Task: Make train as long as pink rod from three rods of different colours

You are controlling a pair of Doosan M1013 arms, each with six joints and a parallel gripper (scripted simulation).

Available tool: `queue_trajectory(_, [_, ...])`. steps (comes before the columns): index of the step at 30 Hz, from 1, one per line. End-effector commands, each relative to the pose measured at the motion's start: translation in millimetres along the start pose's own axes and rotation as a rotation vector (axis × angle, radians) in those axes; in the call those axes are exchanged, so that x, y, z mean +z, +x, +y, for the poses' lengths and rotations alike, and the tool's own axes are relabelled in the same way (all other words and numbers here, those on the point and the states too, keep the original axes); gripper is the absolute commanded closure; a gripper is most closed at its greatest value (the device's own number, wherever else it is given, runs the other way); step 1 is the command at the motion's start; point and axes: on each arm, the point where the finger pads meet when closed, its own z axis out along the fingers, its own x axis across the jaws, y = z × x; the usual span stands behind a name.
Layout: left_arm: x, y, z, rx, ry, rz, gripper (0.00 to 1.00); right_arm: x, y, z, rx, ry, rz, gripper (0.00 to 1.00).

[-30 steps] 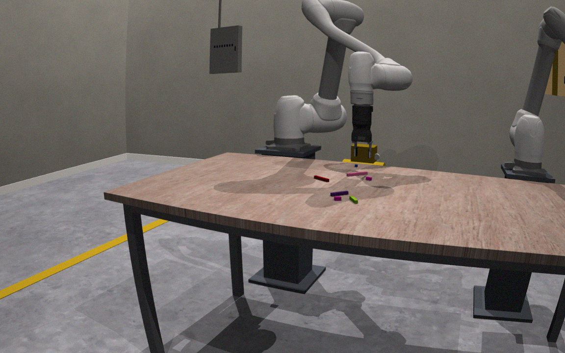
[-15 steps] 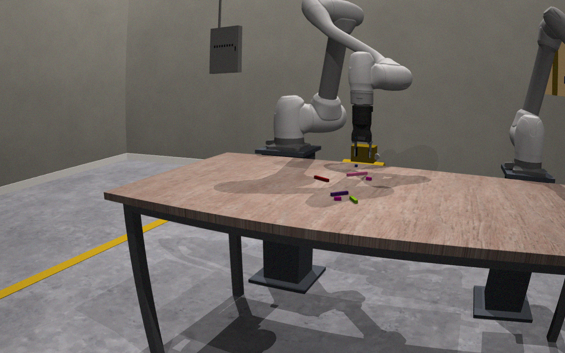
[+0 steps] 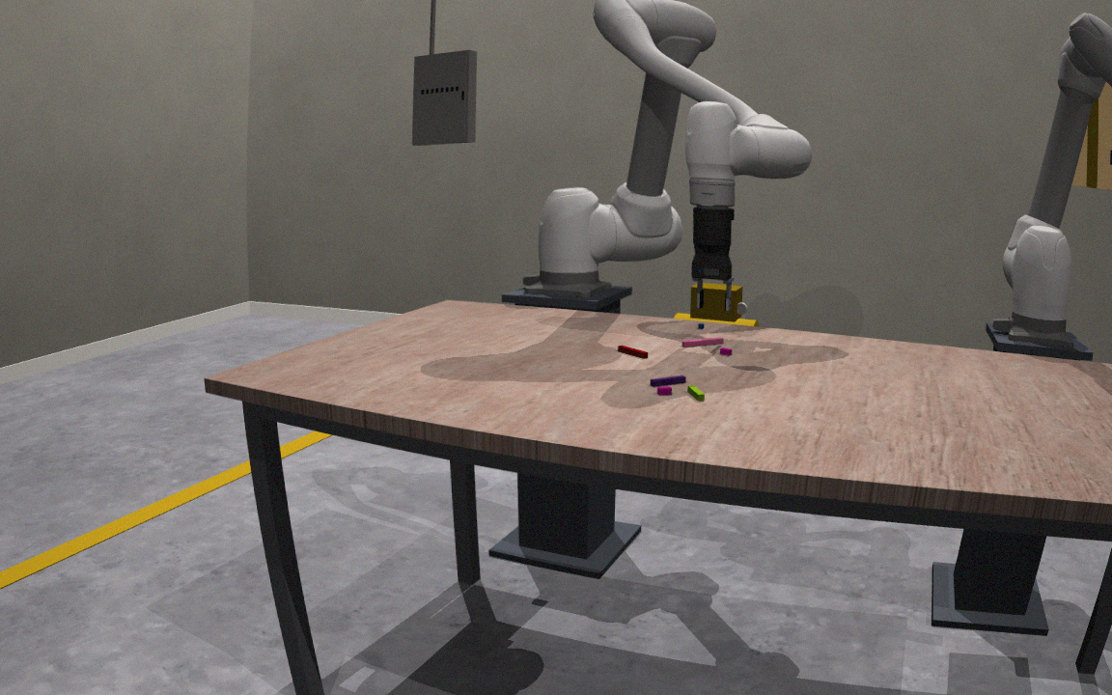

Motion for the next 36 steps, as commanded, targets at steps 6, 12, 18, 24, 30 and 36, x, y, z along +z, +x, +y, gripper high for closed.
queue_trajectory(6, [-0.5,0.1,-0.1,0.0,-0.001,0.0,0.0,-0.7,0.3,0.2,0.0,-0.001,0.001,0.0])
queue_trajectory(12, [-0.5,0.1,-0.1,0.0,-0.001,0.0,0.0,-0.7,0.3,0.2,0.0,-0.001,0.001,0.0])
queue_trajectory(18, [-0.5,0.1,-0.1,0.0,-0.001,0.0,0.0,-0.7,0.3,0.2,0.0,-0.001,0.001,0.0])
queue_trajectory(24, [-0.5,0.1,-0.1,0.0,-0.001,0.0,0.0,-0.7,0.3,0.2,0.0,-0.001,0.001,0.0])
queue_trajectory(30, [-0.5,0.1,-0.1,0.0,-0.001,0.0,0.0,-0.7,0.3,0.2,0.0,-0.001,0.001,0.0])
queue_trajectory(36, [-0.5,0.1,-0.1,0.0,-0.001,0.0,0.0,-1.3,-0.5,-3.8,0.054,-0.001,0.001,0.0])
